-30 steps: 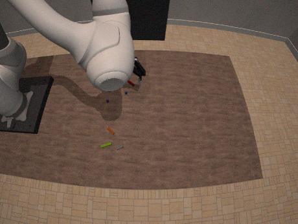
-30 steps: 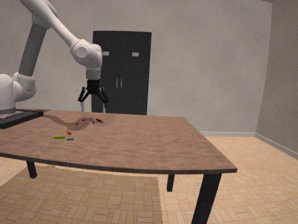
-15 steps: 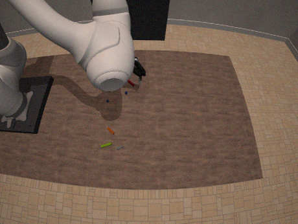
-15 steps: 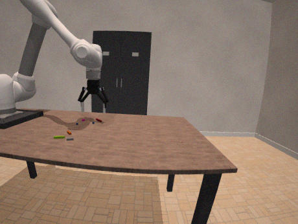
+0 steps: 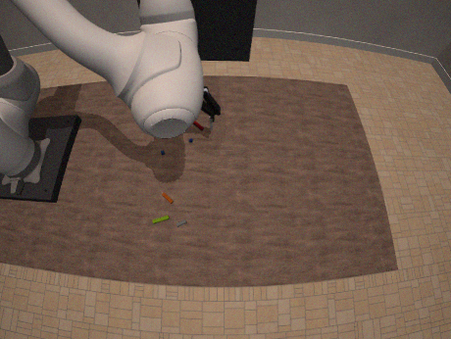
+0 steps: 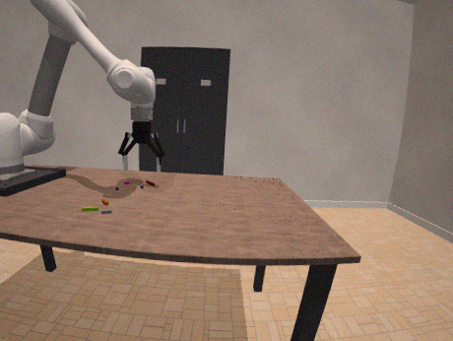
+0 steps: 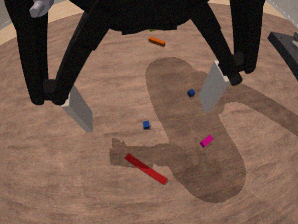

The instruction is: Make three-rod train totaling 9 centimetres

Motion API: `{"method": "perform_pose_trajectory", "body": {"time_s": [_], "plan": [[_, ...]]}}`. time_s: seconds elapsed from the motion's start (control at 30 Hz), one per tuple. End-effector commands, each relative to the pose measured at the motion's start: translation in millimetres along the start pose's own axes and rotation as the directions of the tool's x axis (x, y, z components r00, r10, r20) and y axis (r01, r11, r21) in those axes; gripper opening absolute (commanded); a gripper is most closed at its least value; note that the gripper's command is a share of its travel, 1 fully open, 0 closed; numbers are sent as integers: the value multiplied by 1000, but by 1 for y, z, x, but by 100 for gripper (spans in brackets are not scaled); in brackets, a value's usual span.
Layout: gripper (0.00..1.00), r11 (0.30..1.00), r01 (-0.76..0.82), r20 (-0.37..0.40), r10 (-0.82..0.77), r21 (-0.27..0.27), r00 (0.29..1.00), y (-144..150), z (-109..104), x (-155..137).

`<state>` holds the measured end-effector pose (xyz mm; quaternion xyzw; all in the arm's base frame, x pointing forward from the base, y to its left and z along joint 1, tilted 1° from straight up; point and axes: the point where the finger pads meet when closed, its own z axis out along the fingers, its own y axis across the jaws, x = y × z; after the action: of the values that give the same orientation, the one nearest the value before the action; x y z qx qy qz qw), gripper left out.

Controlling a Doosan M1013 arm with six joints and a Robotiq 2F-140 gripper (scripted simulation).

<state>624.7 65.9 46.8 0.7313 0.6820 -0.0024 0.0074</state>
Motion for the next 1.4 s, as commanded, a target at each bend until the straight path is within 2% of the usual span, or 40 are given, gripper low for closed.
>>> {"method": "perform_pose_trajectory", "body": {"time_s": [0.0, 0.87, 1.1, 1.37], "plan": [[100, 1000, 0, 0, 0, 0, 1000, 0, 0, 0], [100, 999, 36, 0, -36, 0, 999, 0, -1, 0], [100, 950, 312, 0, -312, 0, 950, 1, -5, -2], [100, 822, 570, 0, -570, 0, 822, 1, -9, -4]]}}
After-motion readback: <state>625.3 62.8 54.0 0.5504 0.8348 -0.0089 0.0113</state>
